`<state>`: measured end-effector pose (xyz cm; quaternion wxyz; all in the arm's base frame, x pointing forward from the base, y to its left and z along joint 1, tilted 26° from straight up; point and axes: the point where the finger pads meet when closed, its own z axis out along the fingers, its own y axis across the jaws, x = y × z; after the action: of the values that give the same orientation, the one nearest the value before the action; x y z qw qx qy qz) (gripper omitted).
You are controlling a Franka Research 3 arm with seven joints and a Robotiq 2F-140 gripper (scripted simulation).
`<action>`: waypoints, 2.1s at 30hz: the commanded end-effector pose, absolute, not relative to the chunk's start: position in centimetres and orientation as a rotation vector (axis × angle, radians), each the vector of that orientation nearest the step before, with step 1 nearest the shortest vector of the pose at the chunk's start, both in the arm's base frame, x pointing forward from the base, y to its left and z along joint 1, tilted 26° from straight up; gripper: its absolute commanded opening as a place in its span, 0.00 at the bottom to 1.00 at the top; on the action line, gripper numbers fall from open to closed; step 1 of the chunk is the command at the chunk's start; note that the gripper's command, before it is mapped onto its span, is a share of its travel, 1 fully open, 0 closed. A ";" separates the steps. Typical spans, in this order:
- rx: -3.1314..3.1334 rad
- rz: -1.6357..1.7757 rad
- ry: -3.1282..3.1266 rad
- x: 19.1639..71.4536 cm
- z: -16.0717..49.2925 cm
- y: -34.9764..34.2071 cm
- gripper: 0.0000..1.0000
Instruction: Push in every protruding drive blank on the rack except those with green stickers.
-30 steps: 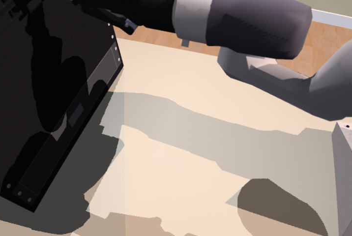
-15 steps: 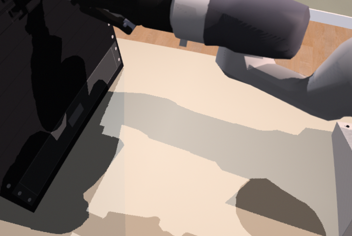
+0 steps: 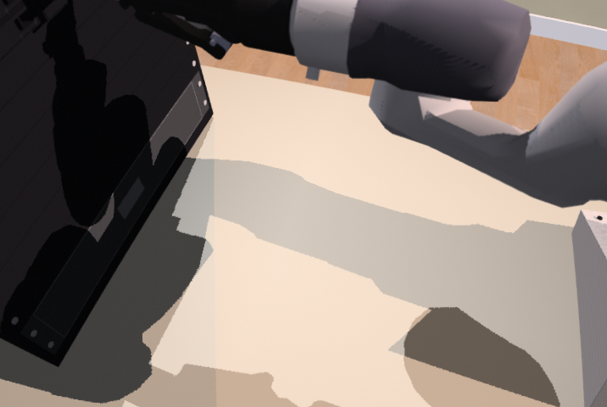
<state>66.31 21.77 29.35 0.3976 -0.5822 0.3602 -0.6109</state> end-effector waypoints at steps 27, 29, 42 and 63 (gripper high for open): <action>-1.480 -1.549 0.905 66.9 29.3 22.2 0.00; -1.480 -1.549 0.905 67.0 29.3 22.2 0.00; -1.480 -1.549 0.905 67.2 29.3 22.2 0.00; -1.480 -1.549 0.905 67.3 29.3 22.3 0.00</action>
<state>67.13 21.80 29.40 0.3965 -0.5815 0.3608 -0.6120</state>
